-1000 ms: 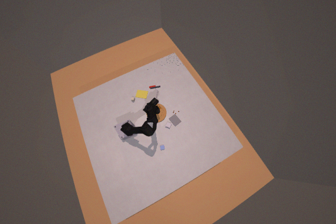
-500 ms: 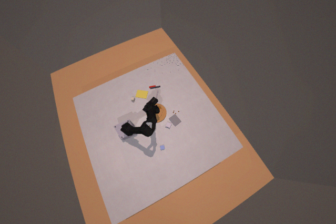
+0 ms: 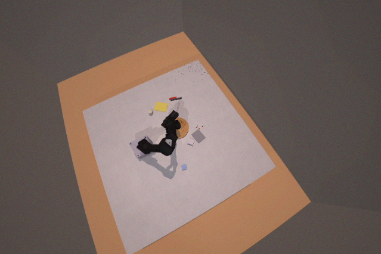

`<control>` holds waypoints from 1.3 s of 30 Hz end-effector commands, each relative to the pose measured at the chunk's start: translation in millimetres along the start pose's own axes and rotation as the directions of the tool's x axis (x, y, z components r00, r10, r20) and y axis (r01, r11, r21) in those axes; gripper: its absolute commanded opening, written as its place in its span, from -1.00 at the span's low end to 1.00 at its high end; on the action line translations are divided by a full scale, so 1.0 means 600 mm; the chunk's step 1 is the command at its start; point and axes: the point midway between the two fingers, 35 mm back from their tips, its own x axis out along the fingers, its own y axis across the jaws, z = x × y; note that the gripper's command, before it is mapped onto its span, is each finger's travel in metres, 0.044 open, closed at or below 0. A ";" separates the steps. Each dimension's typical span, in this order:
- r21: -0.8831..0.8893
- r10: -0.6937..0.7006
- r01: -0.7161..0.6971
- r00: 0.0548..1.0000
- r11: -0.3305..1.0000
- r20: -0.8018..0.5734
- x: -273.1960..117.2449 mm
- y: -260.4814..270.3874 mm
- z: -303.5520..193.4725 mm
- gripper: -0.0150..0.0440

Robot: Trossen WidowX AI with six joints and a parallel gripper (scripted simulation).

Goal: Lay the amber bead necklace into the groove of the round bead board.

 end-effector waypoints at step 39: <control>0.002 0.000 0.000 1.000 1.000 -0.005 0.027 -0.001 -0.003 -0.49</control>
